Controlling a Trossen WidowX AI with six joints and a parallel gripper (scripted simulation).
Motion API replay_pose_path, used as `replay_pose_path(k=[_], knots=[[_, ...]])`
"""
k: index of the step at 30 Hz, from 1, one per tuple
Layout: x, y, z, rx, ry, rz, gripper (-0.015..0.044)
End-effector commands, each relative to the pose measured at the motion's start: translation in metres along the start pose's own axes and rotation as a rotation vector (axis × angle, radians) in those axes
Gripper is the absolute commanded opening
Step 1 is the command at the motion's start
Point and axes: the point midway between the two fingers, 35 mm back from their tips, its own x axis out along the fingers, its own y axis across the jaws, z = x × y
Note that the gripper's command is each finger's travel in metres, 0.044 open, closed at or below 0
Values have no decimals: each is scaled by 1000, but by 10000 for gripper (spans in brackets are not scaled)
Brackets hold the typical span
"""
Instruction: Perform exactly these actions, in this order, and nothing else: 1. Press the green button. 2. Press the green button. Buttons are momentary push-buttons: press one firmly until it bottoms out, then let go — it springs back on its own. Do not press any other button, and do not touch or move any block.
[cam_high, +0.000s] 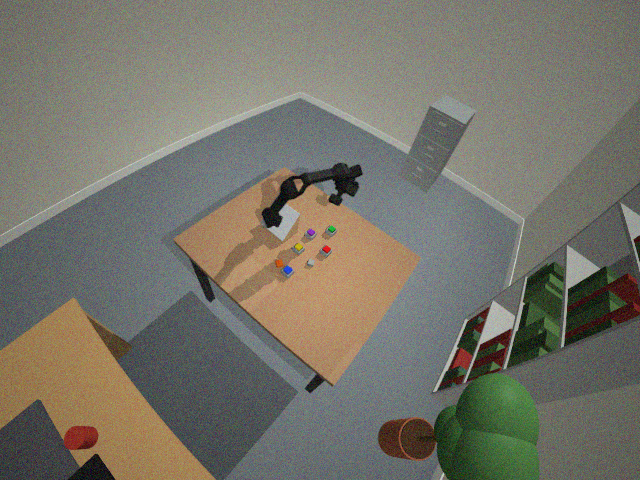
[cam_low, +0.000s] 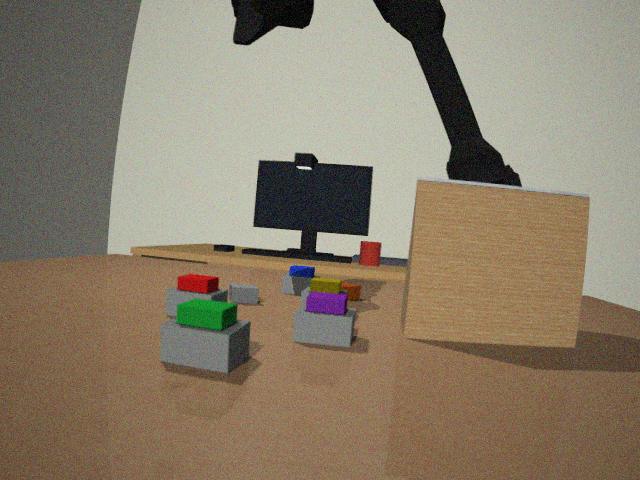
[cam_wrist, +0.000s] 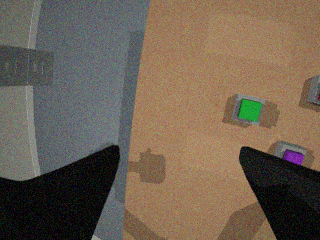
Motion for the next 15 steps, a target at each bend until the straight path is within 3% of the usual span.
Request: replay_pose_path(k=[1,4,11,15], knots=[[46,-59,8,98,50,-250,400],[66,-92,9,135,76,-382,400],[66,-92,9,135,76,-382,400],[103,-105,6,135,75,-382,295]])
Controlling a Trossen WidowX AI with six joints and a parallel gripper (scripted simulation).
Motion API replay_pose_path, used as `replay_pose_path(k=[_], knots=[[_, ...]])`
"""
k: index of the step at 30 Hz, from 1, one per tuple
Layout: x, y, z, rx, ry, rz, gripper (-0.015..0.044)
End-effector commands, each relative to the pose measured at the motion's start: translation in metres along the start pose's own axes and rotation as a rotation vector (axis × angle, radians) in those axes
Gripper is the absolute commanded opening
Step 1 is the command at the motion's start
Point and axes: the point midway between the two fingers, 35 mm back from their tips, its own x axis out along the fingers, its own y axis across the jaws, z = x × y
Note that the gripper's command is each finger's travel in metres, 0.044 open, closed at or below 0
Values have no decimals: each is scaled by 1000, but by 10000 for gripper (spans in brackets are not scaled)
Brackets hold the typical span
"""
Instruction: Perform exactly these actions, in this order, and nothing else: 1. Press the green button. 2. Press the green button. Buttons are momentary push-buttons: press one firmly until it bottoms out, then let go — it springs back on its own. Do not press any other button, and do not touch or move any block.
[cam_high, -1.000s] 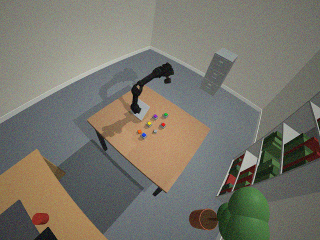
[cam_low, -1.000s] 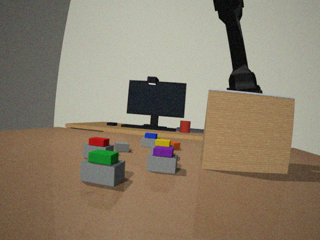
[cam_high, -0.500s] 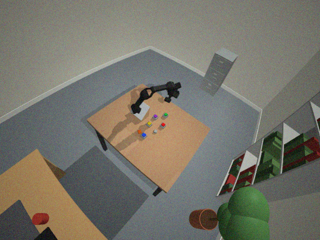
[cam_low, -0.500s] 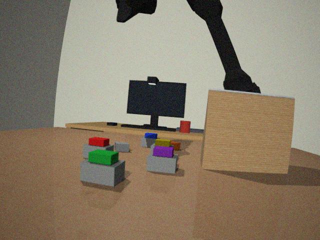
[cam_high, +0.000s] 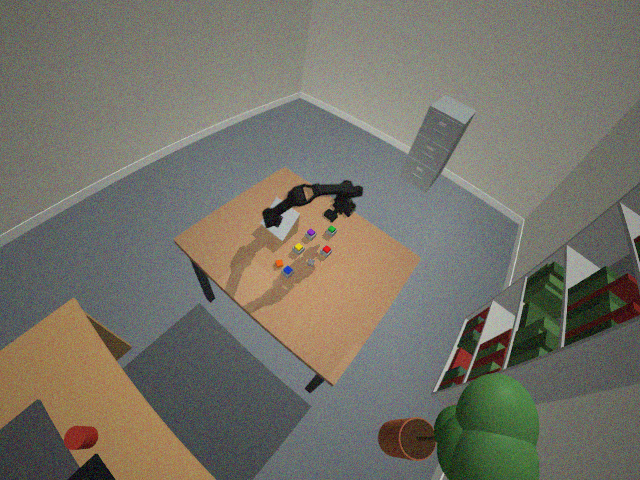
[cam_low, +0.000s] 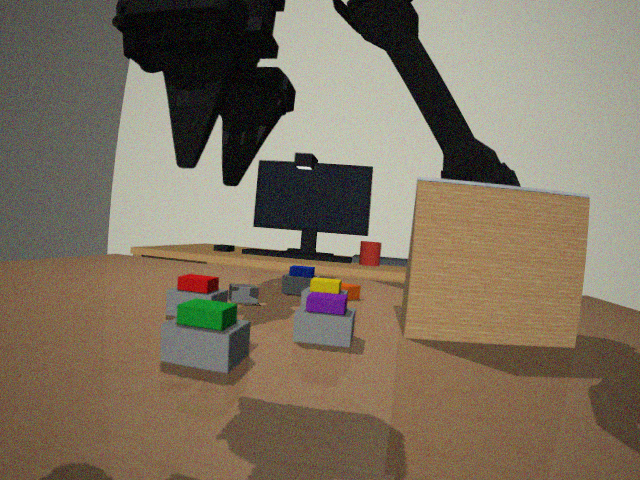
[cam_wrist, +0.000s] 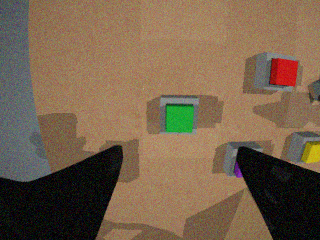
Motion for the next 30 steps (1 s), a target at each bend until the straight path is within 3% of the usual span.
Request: replay_pose_path(k=[1,11,30], knots=[[47,-5,-1,-2,9,-24,269],[57,-6,-2,-2,9,-25,20],[68,-6,-1,-2,9,-25,20]])
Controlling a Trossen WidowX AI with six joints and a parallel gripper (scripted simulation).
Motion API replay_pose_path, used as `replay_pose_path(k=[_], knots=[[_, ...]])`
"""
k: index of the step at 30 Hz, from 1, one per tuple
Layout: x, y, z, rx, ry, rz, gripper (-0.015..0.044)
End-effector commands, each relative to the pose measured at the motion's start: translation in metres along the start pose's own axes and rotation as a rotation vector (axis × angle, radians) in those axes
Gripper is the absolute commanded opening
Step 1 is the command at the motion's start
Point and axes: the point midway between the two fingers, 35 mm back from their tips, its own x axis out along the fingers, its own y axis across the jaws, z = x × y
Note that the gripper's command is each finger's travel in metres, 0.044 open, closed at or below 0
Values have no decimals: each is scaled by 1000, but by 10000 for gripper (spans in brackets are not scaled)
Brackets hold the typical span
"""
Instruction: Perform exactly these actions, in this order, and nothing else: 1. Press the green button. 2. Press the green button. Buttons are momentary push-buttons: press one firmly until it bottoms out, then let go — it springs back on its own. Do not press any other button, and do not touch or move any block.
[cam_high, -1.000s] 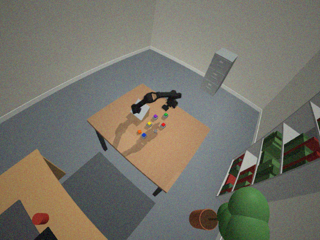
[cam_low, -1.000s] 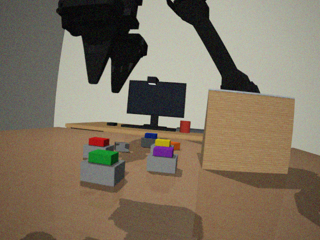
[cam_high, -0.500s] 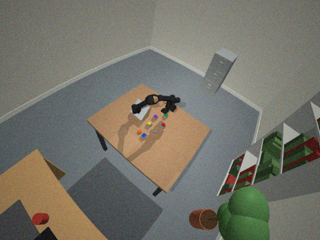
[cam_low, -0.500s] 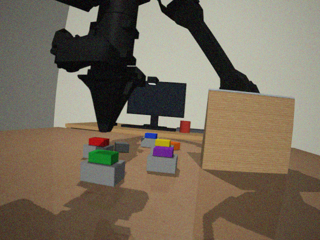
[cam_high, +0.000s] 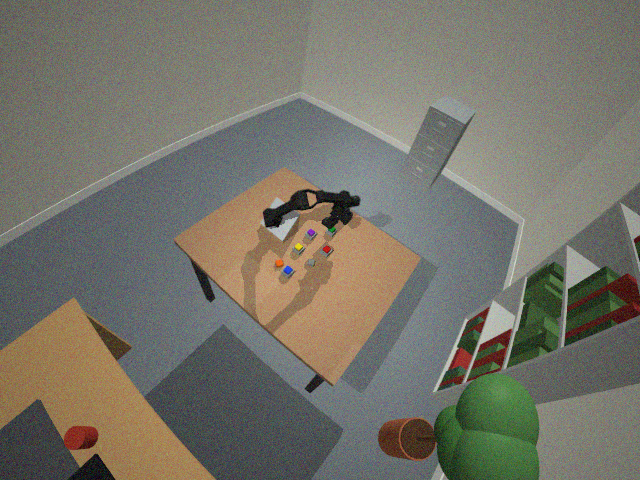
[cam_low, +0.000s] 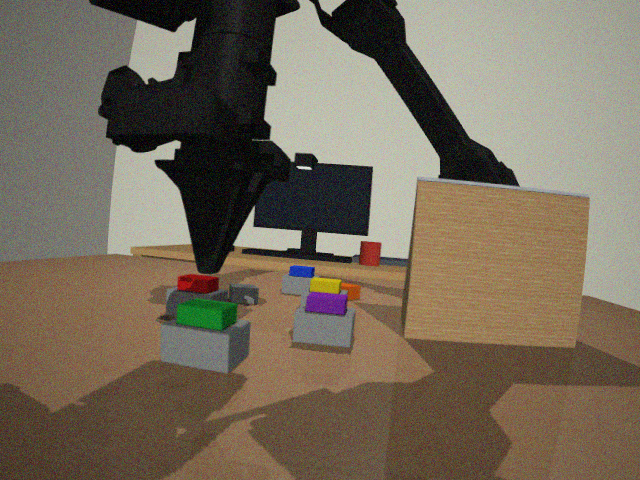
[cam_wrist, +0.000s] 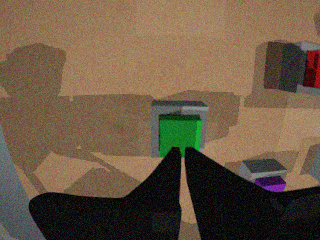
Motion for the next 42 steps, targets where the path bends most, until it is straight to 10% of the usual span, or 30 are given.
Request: replay_pose_path(k=[1,42], knots=[[8,-1,0,-7,-3,-6,20],[-4,-1,-1,-7,-3,-5,20]])
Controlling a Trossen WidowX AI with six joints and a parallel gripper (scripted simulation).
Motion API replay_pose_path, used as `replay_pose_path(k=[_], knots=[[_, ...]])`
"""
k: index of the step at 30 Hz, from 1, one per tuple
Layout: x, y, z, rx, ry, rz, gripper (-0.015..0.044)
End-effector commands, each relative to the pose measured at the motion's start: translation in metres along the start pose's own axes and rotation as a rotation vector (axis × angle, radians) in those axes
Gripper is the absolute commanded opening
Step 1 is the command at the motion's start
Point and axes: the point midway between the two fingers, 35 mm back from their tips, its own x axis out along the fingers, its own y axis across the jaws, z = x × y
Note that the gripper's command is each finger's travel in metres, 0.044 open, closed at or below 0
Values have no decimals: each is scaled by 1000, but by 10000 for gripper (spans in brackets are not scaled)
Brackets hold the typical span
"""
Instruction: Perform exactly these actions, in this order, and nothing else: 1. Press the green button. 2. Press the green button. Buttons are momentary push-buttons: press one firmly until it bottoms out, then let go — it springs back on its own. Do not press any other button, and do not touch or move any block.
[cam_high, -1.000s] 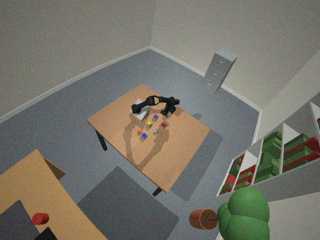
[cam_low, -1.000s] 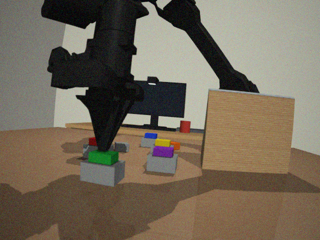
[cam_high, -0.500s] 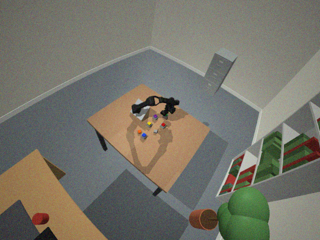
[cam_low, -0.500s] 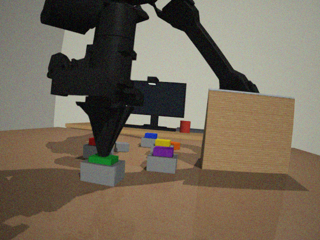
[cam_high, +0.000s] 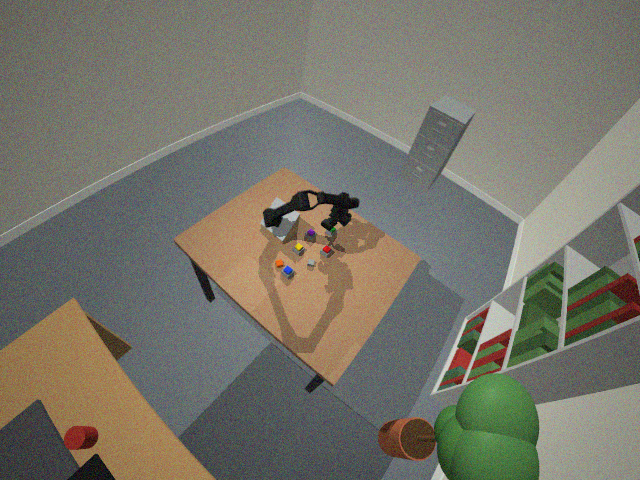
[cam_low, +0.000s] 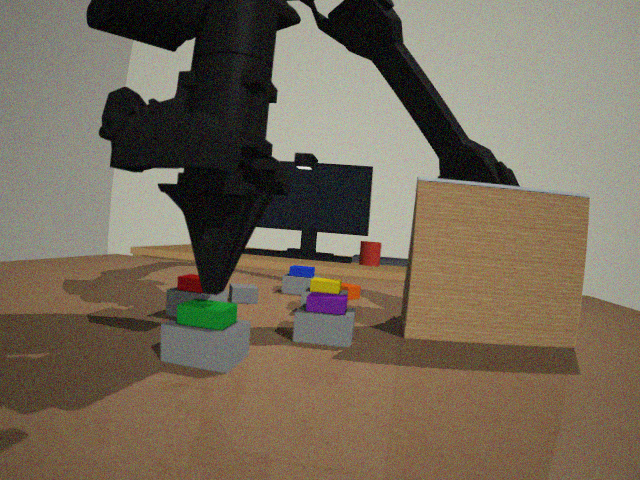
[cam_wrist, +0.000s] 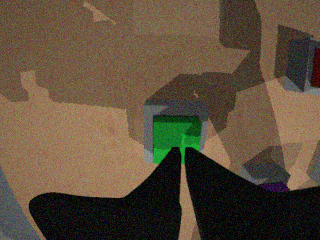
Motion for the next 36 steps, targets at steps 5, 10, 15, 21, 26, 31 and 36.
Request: replay_pose_path(k=[5,10,15,21,26,31,36], knots=[[-17,2,2,8,-7,13,20],[-10,2,2,8,-7,13,20],[-2,2,2,8,-7,13,20],[8,2,2,9,-7,13,20],[15,2,2,9,-7,12,20],[15,2,2,9,-7,12,20],[15,2,2,9,-7,12,20]])
